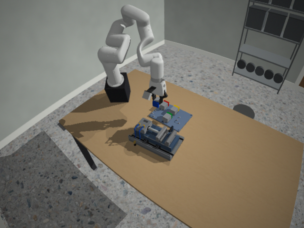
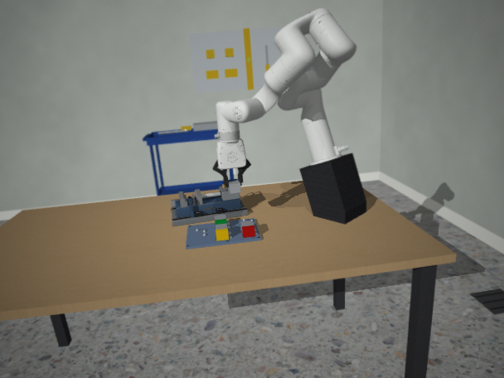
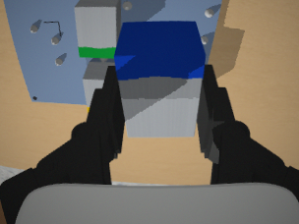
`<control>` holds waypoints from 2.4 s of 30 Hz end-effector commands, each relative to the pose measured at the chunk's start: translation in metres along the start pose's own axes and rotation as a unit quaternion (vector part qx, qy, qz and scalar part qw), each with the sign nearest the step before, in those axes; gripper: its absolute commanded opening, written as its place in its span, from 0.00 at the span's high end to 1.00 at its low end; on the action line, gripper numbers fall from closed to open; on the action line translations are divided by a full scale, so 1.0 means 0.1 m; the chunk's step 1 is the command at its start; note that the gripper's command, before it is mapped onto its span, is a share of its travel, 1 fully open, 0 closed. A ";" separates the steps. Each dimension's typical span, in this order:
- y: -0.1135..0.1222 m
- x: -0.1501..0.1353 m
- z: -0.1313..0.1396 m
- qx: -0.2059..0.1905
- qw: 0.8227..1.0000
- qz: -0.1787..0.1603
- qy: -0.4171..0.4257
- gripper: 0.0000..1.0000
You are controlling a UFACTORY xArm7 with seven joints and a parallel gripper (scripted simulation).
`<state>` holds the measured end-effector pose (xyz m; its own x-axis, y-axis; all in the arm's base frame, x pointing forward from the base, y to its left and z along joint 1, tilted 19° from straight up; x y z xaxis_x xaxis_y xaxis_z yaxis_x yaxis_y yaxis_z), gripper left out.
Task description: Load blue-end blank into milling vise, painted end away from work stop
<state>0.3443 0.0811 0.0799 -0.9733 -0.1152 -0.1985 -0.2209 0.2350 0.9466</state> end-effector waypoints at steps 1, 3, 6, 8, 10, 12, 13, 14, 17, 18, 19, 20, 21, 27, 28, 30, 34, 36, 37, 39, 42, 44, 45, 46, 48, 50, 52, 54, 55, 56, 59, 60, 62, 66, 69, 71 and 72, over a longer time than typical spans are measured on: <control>0.00 -0.08 -0.05 -0.002 1.000 0.000 0.001 1.00; 0.00 -0.08 -0.05 -0.002 1.000 0.000 0.001 1.00; 0.00 -0.08 -0.05 -0.002 1.000 0.000 0.001 1.00; -0.01 -0.16 -0.11 -0.002 1.000 0.000 0.001 1.00; -0.01 -0.23 -0.18 -0.002 1.000 0.000 0.001 1.00; -0.01 -0.31 -0.24 -0.002 1.000 0.000 0.001 1.00; -0.02 -0.35 -0.27 -0.002 1.000 0.000 0.001 1.00; -0.02 -0.39 -0.31 -0.002 1.000 0.000 0.001 1.00; -0.02 -0.46 -0.37 -0.001 1.000 0.000 0.001 1.00; -0.02 -0.46 -0.37 -0.001 1.000 0.000 0.001 1.00; -0.02 -0.46 -0.37 -0.001 1.000 0.000 0.001 1.00; -0.02 -0.46 -0.37 -0.001 1.000 0.000 0.001 1.00; -0.02 -0.46 -0.37 -0.001 1.000 0.000 0.001 1.00; -0.03 -0.61 -0.50 -0.001 1.000 0.000 0.001 1.00; -0.03 -0.65 -0.53 -0.001 1.000 0.000 0.001 1.00; -0.03 -0.73 -0.60 -0.001 1.000 0.000 0.001 1.00; -0.03 -0.84 -0.70 -0.001 1.000 -0.001 0.001 1.00; -0.03 -0.84 -0.70 -0.001 1.000 -0.001 0.001 1.00; -0.03 -0.84 -0.70 -0.001 1.000 -0.001 0.001 1.00; -0.03 -0.84 -0.70 -0.001 1.000 -0.001 0.001 1.00; -0.04 -0.91 -0.76 -0.001 1.000 -0.001 0.001 1.00; -0.04 -0.99 -0.82 -0.001 1.000 -0.001 0.001 1.00; -0.04 -1.03 -0.86 -0.001 1.000 -0.001 0.001 1.00; -0.04 -1.06 -0.89 -0.001 1.000 -0.001 0.001 1.00; -0.05 -1.14 -0.95 -0.001 1.000 -0.001 0.001 1.00; -0.05 -1.22 -1.02 -0.001 1.000 -0.001 0.001 1.00; -0.05 -1.22 -1.02 -0.001 1.000 -0.001 0.001 1.00; -0.05 -1.22 -1.02 -0.001 1.000 -0.001 0.001 1.00; -0.05 -1.22 -1.02 -0.001 1.000 -0.001 0.001 1.00; -0.05 -1.22 -1.02 -0.001 1.000 -0.001 0.001 1.00; -0.05 -1.30 -1.10 -0.001 1.000 -0.001 0.001 1.00; -0.05 -1.35 -1.13 -0.001 1.000 -0.001 0.001 1.00; -0.06 -1.44 -1.21 -0.001 1.000 -0.001 0.001 1.00; -0.06 -1.62 -1.37 -0.001 1.000 -0.001 0.001 1.00; -0.06 -1.67 -1.41 -0.001 1.000 -0.001 0.001 1.00; -0.06 -1.67 -1.41 -0.001 1.000 -0.001 0.001 1.00; -0.06 -1.67 -1.41 -0.001 1.000 -0.001 0.001 1.00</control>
<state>0.5152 -0.0380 0.1415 -0.9735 -0.1143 -0.1983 -0.2203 0.2342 0.9469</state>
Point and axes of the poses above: the point where the finger pads meet when closed, its own y axis back along the fingers, its own x axis across the jaws, z = x × y, the point moved 5 cm from there along y, back along the fingers, and after that the axes turned 7 degrees about -y, right-handed, at the moved point
